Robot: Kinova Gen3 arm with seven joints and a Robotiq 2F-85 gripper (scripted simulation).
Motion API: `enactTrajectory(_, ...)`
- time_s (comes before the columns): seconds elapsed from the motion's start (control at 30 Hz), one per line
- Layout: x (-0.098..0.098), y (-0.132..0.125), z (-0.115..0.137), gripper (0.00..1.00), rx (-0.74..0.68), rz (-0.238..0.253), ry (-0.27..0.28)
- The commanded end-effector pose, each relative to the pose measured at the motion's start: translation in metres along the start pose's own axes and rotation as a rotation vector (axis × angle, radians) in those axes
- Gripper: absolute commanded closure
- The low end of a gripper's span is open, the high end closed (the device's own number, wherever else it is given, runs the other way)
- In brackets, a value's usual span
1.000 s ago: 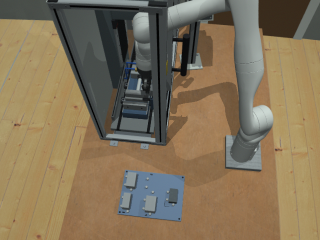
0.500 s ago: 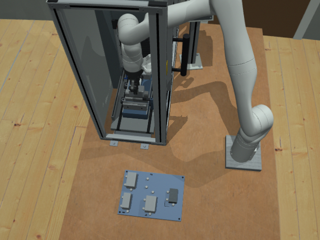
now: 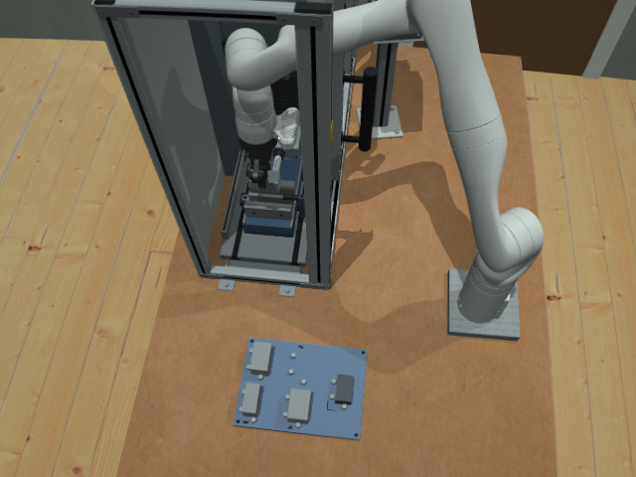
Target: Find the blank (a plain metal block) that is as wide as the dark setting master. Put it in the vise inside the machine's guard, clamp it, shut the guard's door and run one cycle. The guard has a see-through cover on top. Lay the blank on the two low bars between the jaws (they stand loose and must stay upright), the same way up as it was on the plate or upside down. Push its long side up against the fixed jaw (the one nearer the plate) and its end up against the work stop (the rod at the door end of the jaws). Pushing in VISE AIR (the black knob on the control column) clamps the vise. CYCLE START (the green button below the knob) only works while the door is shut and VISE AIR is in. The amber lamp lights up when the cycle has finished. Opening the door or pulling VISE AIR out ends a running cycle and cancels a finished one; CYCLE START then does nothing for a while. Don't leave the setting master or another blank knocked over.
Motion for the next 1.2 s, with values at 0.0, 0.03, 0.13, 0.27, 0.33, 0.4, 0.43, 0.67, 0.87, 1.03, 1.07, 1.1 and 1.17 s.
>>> enactTrajectory(0.0,0.001,0.000,0.000,0.90,0.000,0.001,-0.002)
enactTrajectory(0.03,0.001,0.000,0.000,0.90,0.000,0.001,-0.002)
enactTrajectory(0.13,0.001,0.000,0.000,0.90,0.000,0.001,-0.002)
enactTrajectory(0.27,-0.003,0.000,0.000,0.90,0.000,0.001,-0.002)
enactTrajectory(0.33,-0.011,0.000,-0.001,0.90,0.000,0.001,-0.002)
enactTrajectory(0.4,-0.019,0.000,-0.001,0.90,0.000,0.001,-0.002)
enactTrajectory(0.43,-0.019,0.000,-0.001,0.90,0.000,0.001,-0.002)
enactTrajectory(0.67,-0.019,0.000,-0.001,0.90,0.000,0.001,-0.002)
enactTrajectory(0.87,-0.021,0.000,-0.001,0.90,0.000,0.001,-0.002)
enactTrajectory(1.03,-0.024,0.000,-0.001,0.90,0.000,0.001,-0.002)
enactTrajectory(1.07,-0.024,0.000,-0.001,0.90,0.000,0.001,-0.002)
enactTrajectory(1.1,-0.024,0.000,-0.001,0.90,0.000,0.001,-0.002)
enactTrajectory(1.17,-0.024,0.000,-0.001,0.90,0.000,0.001,-0.002)
Point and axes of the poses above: the point where the finger pads meet when closed, its own x axis back along the fingers, its own y axis across the jaws, z = x × y, the point moved 2 cm from there along x, back along the fingers, and after that the axes turned 3 degrees about x, right-handed, at the moved point
